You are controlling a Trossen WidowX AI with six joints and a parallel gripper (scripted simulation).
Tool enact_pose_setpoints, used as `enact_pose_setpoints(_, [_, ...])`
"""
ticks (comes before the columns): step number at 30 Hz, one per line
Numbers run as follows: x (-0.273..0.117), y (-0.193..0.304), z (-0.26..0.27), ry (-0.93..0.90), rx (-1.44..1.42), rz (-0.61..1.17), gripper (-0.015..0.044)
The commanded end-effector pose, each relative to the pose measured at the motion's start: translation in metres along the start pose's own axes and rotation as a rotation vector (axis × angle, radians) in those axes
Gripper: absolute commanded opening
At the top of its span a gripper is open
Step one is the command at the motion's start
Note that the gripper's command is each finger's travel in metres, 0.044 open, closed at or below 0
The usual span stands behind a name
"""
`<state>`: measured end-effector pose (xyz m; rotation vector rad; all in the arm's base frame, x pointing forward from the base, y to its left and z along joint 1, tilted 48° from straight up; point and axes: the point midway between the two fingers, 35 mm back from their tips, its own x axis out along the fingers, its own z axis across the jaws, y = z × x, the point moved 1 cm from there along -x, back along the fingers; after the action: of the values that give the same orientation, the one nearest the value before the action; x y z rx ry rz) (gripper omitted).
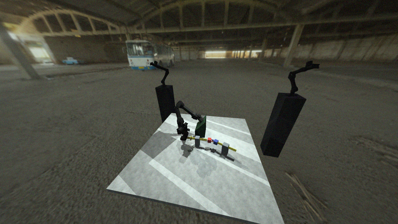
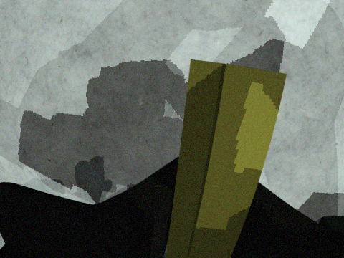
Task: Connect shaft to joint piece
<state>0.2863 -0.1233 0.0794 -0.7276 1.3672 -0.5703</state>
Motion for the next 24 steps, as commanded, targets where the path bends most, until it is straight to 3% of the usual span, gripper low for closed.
enact_pose_setpoints(1, [0.001, 0.009, 0.000, -0.001, 0.000, 0.004, 0.0000])
enact_pose_setpoints(24, [0.001, 0.044, 0.000, 0.000, 0.000, 0.006, 0.0000])
